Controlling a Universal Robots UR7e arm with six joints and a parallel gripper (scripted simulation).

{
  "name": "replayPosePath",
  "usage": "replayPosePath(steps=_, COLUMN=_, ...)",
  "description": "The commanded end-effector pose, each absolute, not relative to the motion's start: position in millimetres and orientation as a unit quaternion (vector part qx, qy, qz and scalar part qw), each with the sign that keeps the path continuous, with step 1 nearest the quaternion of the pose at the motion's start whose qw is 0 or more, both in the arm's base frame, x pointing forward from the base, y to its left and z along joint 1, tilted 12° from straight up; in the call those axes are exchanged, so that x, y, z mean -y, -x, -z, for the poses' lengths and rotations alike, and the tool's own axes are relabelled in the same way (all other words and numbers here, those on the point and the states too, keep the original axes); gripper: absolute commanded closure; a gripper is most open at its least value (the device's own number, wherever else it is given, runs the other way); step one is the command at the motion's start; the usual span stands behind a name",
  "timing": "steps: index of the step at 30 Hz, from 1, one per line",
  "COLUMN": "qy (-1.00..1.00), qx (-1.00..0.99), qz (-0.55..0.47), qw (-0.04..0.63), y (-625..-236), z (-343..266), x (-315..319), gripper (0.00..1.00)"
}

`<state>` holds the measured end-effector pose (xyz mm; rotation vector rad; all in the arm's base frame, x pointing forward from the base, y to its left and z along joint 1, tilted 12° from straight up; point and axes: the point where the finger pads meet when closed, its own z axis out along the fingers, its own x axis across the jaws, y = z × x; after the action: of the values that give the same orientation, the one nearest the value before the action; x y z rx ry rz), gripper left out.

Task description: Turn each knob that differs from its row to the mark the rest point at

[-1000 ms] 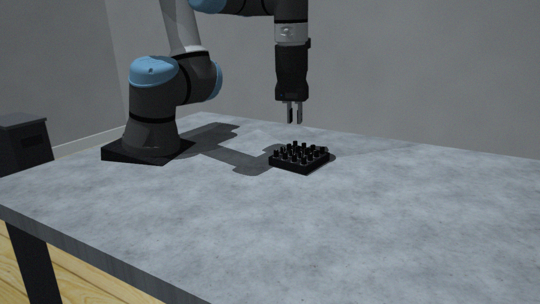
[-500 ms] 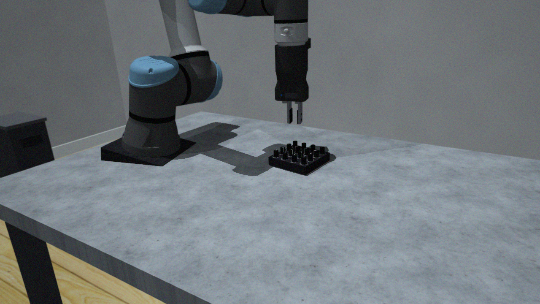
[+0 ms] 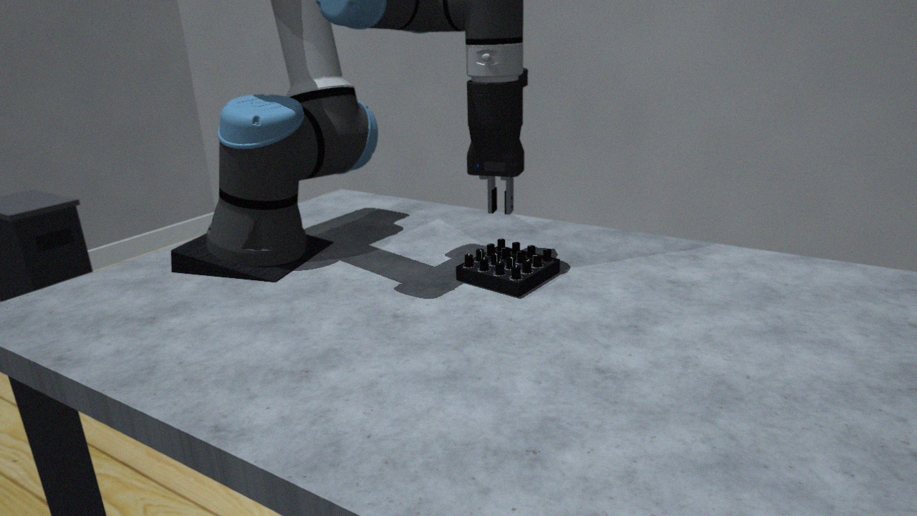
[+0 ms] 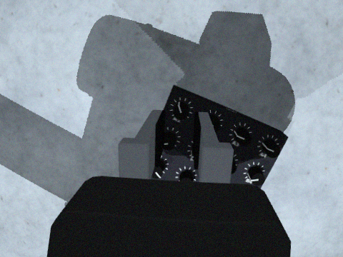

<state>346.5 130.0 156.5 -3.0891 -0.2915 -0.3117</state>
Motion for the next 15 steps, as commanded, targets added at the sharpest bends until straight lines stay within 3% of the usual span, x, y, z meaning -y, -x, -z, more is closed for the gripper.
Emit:
replayPosePath(steps=1, qy=0.990, qx=0.094, qz=0.100, qw=0.012, y=-347.7, z=-152.4, x=-130.3, gripper=0.54)
replayPosePath(steps=15, qy=0.990, qx=0.094, qz=0.100, qw=0.012, y=-350.8, z=-136.9, x=-131.2, gripper=0.54)
